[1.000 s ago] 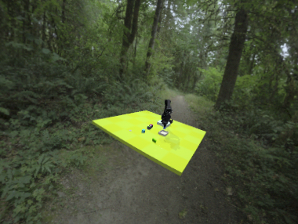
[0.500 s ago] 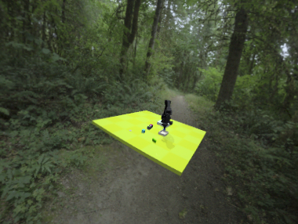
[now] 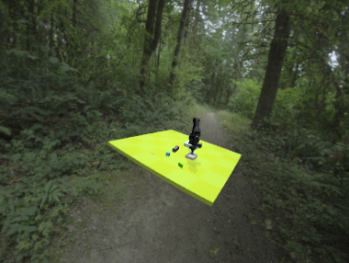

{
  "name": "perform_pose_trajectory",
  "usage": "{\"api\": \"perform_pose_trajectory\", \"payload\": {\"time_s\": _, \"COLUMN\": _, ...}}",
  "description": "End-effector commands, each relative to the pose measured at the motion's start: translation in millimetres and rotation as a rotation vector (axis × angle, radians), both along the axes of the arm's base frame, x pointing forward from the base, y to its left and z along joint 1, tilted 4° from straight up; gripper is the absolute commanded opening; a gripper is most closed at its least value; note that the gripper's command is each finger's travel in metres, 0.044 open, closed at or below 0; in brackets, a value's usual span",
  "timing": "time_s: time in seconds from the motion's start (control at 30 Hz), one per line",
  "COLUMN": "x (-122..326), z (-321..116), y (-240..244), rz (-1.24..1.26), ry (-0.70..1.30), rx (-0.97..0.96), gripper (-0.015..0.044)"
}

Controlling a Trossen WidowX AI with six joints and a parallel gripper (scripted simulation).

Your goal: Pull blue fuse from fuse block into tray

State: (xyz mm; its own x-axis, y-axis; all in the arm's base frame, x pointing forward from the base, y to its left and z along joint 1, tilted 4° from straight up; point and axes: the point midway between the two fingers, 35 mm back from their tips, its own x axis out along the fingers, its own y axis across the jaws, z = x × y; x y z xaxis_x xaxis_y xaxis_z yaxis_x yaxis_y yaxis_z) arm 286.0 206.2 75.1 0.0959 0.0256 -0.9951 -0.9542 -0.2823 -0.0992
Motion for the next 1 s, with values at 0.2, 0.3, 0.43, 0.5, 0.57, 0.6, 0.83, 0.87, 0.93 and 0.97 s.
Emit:
{"api": "perform_pose_trajectory", "payload": {"time_s": 0.2, "x": 0.2, "z": 0.6, "y": 0.2, "rz": 0.000, "ry": -0.001, "rx": 0.001, "gripper": 0.0262}}
{"api": "perform_pose_trajectory", "payload": {"time_s": 0.3, "x": 0.0, "z": 3.5, "y": 0.1, "rz": 0.000, "ry": -0.001, "rx": 0.001, "gripper": 0.0330}}
{"api": "perform_pose_trajectory", "payload": {"time_s": 0.43, "x": -3.8, "z": 37.2, "y": -1.5, "rz": -0.003, "ry": 0.000, "rx": -0.003, "gripper": 0.0330}}
{"api": "perform_pose_trajectory", "payload": {"time_s": 0.5, "x": -3.8, "z": 37.2, "y": -1.5, "rz": -0.003, "ry": 0.000, "rx": -0.003, "gripper": 0.0330}}
{"api": "perform_pose_trajectory", "payload": {"time_s": 0.57, "x": -3.8, "z": 37.2, "y": -1.5, "rz": -0.003, "ry": 0.000, "rx": -0.003, "gripper": 0.0330}}
{"api": "perform_pose_trajectory", "payload": {"time_s": 0.6, "x": -3.8, "z": 37.2, "y": -1.5, "rz": -0.003, "ry": 0.000, "rx": -0.003, "gripper": 0.0330}}
{"api": "perform_pose_trajectory", "payload": {"time_s": 0.83, "x": -4.9, "z": 32.3, "y": -1.9, "rz": 0.002, "ry": 0.010, "rx": -0.007, "gripper": 0.0330}}
{"api": "perform_pose_trajectory", "payload": {"time_s": 0.87, "x": -4.9, "z": 32.3, "y": -1.9, "rz": 0.002, "ry": 0.010, "rx": -0.007, "gripper": 0.0330}}
{"api": "perform_pose_trajectory", "payload": {"time_s": 0.93, "x": -4.9, "z": 32.3, "y": -1.9, "rz": 0.002, "ry": 0.010, "rx": -0.007, "gripper": 0.0330}}
{"api": "perform_pose_trajectory", "payload": {"time_s": 0.97, "x": -4.9, "z": 32.3, "y": -1.9, "rz": 0.002, "ry": 0.010, "rx": -0.007, "gripper": 0.0330}}
